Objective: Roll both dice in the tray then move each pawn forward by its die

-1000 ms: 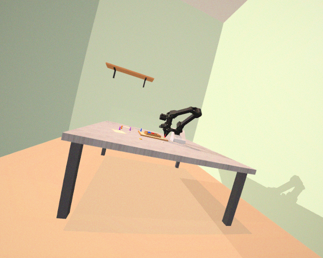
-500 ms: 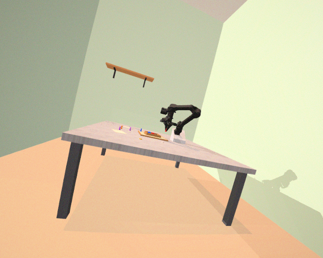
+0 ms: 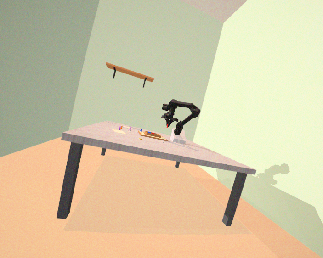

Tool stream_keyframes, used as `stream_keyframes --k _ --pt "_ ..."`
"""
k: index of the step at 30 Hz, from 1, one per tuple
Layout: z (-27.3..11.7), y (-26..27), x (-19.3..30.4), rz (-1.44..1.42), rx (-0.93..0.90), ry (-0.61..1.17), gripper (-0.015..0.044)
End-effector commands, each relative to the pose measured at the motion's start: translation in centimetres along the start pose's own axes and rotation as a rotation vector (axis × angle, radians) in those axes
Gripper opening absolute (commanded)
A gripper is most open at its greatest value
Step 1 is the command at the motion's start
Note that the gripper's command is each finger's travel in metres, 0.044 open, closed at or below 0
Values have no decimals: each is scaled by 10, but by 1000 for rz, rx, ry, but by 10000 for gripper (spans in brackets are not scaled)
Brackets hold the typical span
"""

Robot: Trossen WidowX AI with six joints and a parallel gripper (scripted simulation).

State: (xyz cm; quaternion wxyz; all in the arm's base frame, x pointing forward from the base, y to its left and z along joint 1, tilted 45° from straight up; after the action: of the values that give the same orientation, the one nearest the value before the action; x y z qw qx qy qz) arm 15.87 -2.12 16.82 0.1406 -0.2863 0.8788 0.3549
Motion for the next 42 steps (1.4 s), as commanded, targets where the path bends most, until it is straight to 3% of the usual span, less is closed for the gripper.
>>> stream_keyframes --k 1,24,42 --pt "6 -16 7 6 -6 7 0" --pt "64 -98 72 4 -2 8 0" --pt "109 -104 84 3 -4 6 0"
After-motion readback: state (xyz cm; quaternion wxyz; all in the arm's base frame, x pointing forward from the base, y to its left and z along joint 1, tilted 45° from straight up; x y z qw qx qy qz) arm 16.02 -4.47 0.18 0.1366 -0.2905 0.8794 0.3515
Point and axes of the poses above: the point midway between the two fingers, 35 mm back from their tips, its own z axis out along the fingers, its own y axis across the jaws, x = y × z, the point moved 5 cm from there along -z, back along the fingers, and after that the axes turned 4 degrees about -z, right-handed, at the moved point
